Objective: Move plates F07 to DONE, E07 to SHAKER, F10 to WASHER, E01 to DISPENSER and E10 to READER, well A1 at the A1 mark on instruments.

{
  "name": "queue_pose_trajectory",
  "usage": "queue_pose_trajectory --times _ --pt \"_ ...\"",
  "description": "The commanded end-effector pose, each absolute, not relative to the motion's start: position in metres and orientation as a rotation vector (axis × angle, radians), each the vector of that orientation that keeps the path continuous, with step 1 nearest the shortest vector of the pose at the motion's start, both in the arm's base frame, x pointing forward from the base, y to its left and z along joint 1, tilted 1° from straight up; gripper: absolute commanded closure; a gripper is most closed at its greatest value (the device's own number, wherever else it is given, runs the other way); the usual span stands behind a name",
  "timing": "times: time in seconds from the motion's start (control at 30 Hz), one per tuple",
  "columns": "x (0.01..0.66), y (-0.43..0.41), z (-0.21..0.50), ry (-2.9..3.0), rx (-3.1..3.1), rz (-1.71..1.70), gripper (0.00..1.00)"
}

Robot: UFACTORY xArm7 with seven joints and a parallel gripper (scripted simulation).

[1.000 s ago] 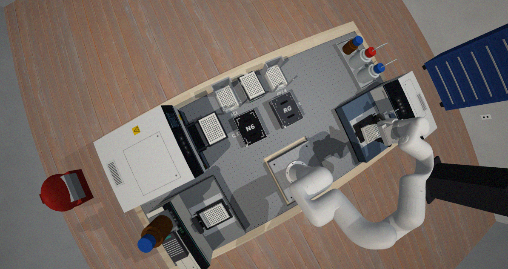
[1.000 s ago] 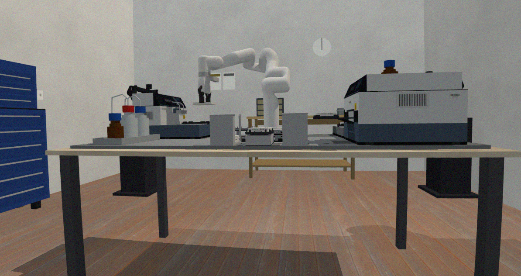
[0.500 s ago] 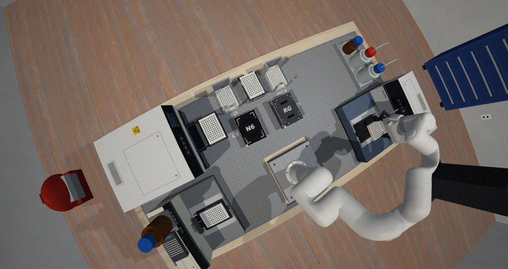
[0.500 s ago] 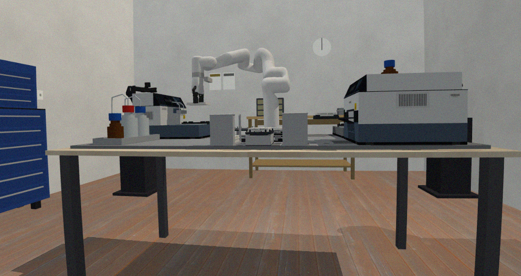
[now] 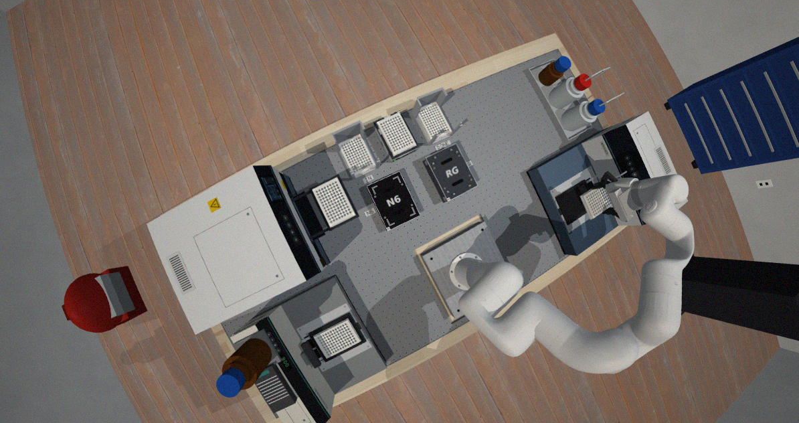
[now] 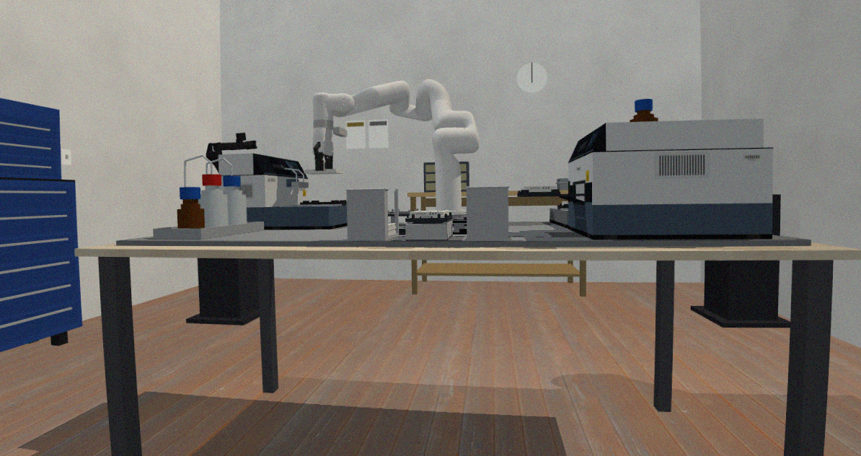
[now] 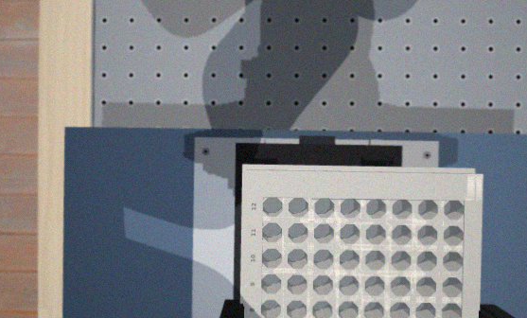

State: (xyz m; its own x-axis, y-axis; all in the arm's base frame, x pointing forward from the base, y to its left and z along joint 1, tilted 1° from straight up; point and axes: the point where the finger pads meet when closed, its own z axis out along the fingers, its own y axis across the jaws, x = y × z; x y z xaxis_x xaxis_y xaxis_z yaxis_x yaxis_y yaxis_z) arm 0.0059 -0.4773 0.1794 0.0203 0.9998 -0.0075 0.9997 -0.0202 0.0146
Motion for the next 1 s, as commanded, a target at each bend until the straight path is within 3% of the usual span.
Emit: queue_pose_trajectory --times 0.0,0.97 --pt "0.007 -0.479 0.181 2.185 2.229 0.003 1.00" --pt "0.007 -0.479 0.153 2.185 2.229 0.003 1.00"
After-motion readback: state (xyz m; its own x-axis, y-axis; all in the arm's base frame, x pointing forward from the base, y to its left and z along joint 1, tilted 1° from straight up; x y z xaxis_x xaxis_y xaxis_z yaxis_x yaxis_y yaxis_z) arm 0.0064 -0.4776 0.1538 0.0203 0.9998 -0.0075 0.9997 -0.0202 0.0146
